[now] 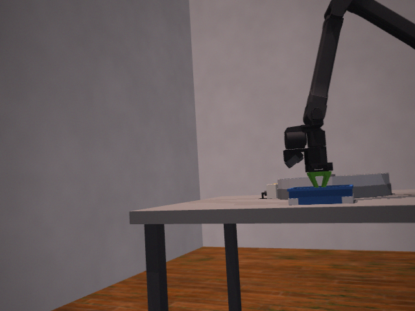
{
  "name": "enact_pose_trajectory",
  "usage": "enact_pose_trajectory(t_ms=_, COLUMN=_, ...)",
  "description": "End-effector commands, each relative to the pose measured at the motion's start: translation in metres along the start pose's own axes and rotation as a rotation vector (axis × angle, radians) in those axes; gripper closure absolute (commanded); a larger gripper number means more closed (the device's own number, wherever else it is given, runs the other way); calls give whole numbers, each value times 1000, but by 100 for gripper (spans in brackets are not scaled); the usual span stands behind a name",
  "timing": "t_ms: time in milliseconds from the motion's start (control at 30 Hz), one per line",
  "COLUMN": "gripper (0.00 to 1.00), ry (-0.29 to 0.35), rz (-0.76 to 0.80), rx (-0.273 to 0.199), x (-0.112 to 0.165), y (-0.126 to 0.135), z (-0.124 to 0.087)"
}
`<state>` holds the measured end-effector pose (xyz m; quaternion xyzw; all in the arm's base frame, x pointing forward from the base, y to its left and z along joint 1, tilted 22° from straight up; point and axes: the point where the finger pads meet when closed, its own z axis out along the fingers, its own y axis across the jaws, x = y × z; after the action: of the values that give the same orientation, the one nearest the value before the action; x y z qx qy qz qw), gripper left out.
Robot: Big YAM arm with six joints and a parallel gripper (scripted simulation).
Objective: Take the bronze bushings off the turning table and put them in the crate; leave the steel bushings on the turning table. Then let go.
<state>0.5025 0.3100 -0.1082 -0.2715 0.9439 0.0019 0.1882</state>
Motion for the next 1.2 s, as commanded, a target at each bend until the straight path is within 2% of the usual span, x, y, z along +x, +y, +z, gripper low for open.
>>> enact_pose_trajectory(t_ms=0, gripper=100, ry=-36, rz=2, rx=2, x=-17, y=-8, z=-5)
enact_pose_trajectory(t_ms=133, gripper=100, ry=-36, rz=2, rx=2, x=-17, y=-8, z=-5)
enact_pose_trajectory(t_ms=167, gripper=86, ry=-36, rz=2, rx=2, x=-17, y=-8, z=-5)
enact_pose_trajectory(t_ms=1167, gripper=86, ry=-36, rz=2, rx=2, x=-17, y=-8, z=-5)
